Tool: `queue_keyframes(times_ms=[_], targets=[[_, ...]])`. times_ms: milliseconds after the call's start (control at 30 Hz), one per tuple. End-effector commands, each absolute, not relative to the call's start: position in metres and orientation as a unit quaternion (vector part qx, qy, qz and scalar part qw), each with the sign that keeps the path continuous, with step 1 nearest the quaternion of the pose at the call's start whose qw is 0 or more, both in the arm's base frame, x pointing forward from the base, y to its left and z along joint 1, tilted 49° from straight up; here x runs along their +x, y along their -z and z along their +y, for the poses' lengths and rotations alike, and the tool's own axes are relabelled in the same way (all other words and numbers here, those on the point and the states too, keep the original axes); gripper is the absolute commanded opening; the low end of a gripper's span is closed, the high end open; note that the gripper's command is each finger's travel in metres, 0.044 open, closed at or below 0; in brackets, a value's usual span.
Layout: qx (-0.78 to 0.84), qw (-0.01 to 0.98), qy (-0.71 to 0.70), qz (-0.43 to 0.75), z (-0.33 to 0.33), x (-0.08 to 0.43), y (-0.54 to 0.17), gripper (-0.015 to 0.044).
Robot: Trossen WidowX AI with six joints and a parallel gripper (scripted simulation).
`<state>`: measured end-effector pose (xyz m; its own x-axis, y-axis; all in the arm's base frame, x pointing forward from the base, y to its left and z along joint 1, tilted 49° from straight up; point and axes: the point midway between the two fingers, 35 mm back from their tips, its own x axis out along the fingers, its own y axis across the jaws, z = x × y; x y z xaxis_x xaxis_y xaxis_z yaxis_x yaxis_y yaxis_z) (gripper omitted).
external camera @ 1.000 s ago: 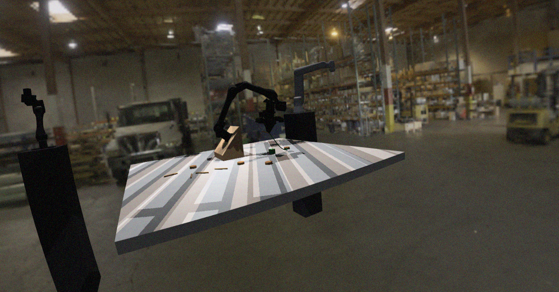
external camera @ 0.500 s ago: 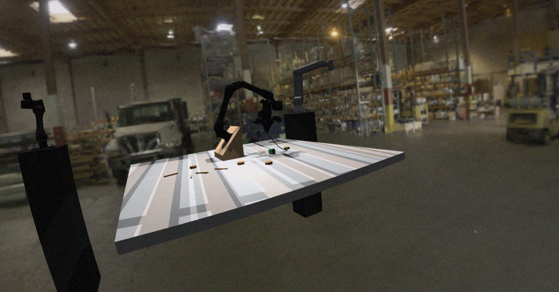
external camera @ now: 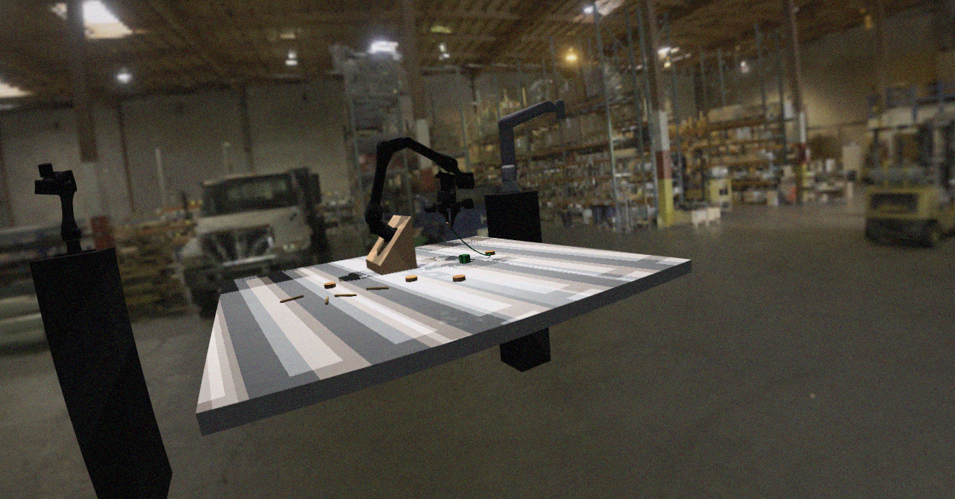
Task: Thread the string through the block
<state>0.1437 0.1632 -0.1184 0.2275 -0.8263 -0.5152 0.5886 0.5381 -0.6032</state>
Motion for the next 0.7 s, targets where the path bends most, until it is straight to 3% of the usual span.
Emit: queue_keyframes(times_ms=[0, 667], targets=[[-0.151, 0.77, 0.449, 0.428, 0.163, 0.141, 0.118, 0.0], [-0.25, 0.756, 0.332, 0.506, 0.164, 0.103, 0.117, 0.0]])
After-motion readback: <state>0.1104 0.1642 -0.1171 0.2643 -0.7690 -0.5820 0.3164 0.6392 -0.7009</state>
